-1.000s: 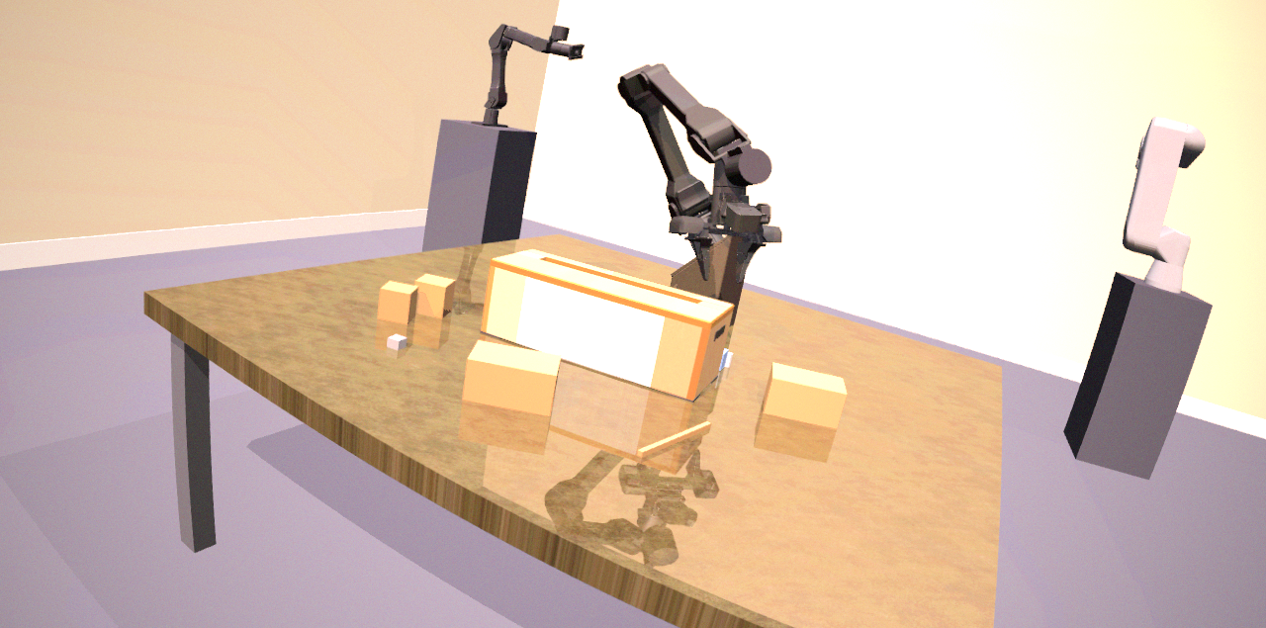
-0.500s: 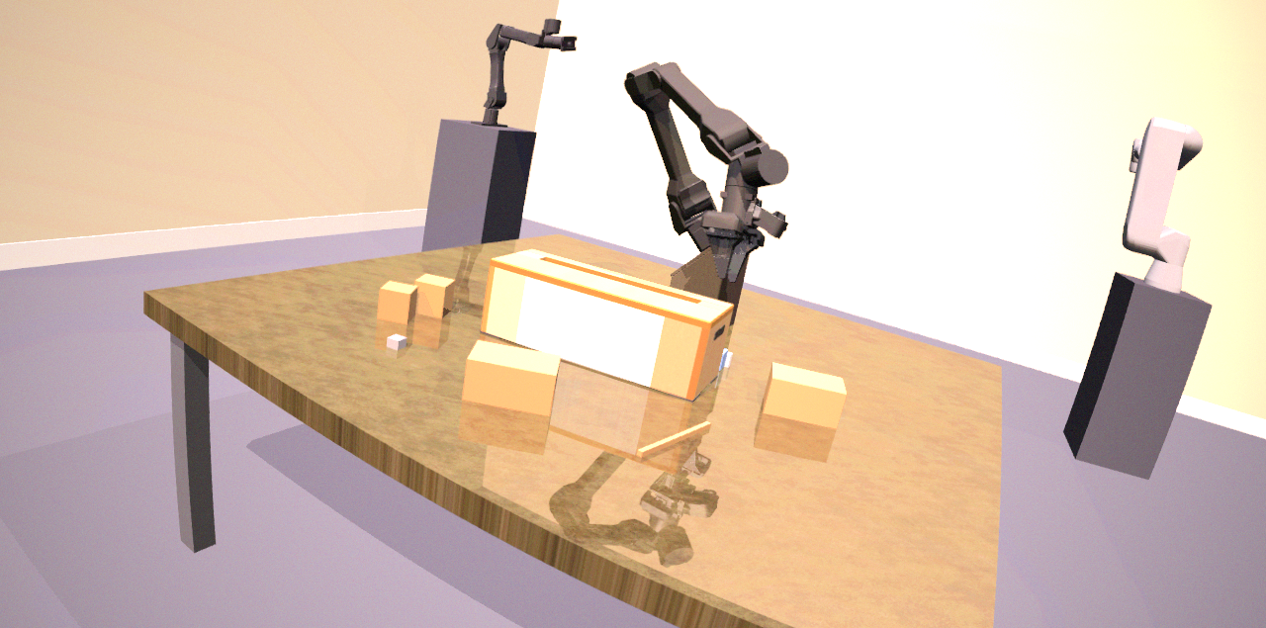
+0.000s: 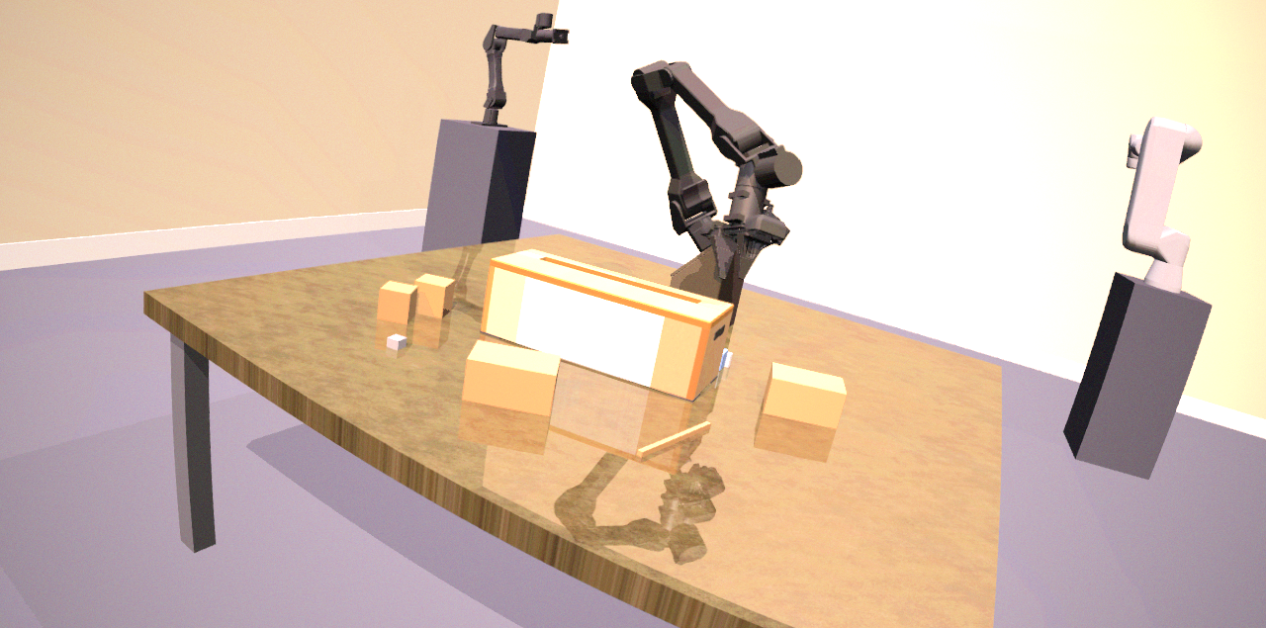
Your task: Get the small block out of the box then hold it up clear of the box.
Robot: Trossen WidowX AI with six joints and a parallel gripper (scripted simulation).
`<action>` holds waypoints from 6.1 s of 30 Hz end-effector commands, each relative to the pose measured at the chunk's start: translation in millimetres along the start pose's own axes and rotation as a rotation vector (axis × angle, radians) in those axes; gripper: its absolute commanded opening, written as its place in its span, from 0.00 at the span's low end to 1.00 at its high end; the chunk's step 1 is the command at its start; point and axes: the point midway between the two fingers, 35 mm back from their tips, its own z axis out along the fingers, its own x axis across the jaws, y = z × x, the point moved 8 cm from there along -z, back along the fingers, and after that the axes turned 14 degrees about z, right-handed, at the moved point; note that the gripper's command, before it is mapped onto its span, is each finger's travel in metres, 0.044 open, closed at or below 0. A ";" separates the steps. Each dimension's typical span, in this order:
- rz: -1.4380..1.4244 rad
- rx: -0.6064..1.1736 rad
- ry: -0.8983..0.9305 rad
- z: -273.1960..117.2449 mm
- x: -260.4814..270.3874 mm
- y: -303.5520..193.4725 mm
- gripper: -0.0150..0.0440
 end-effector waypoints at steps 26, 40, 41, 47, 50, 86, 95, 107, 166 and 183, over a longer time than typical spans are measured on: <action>-0.840 0.099 -0.008 62.9 25.5 21.6 0.74; -0.841 0.108 -0.003 95.2 38.4 23.3 0.74; -0.841 0.107 -0.003 96.7 38.8 23.4 0.74; -0.840 0.102 -0.003 105.9 41.4 24.4 0.74; -0.841 0.103 -0.003 110.7 42.9 24.9 0.74; -0.844 0.112 0.001 147.6 60.8 27.8 0.40; -0.811 0.103 -0.021 133.8 50.8 28.2 0.25; -0.833 0.109 -0.008 91.1 38.4 22.8 0.25; -1.226 0.058 -0.197 -3.3 8.4 1.7 0.25; -1.226 0.058 -0.197 -3.3 8.4 1.7 0.25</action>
